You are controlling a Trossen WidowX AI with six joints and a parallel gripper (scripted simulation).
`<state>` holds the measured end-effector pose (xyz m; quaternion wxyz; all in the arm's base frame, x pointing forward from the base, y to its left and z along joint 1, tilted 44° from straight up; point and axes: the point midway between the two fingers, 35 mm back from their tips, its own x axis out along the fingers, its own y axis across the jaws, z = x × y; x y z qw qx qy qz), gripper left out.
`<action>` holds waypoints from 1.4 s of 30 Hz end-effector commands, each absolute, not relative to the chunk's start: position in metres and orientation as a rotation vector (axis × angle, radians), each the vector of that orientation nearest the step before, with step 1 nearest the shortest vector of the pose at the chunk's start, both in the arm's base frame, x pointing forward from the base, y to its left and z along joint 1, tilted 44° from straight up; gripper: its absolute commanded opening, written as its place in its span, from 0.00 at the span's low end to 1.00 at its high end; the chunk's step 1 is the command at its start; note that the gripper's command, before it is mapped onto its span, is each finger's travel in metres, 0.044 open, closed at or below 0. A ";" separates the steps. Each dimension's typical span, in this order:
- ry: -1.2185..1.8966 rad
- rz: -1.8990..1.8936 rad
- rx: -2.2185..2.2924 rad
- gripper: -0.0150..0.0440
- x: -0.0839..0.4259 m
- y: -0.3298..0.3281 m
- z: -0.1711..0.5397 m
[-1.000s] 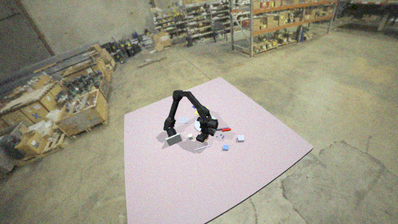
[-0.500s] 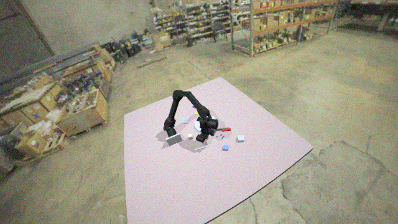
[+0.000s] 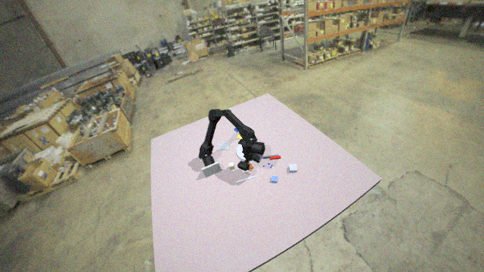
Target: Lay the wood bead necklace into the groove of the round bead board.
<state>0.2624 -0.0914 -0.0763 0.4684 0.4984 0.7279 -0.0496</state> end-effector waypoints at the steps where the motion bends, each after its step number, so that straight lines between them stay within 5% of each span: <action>1: 1.788 -0.121 1.215 1.00 0.262 -0.092 -0.076; 18: 1.788 -0.121 1.215 1.00 0.262 -0.092 -0.076; 25: 1.791 -0.122 1.225 0.69 0.261 -0.096 -0.070; 42: 1.789 -0.122 1.219 0.68 0.260 -0.080 -0.088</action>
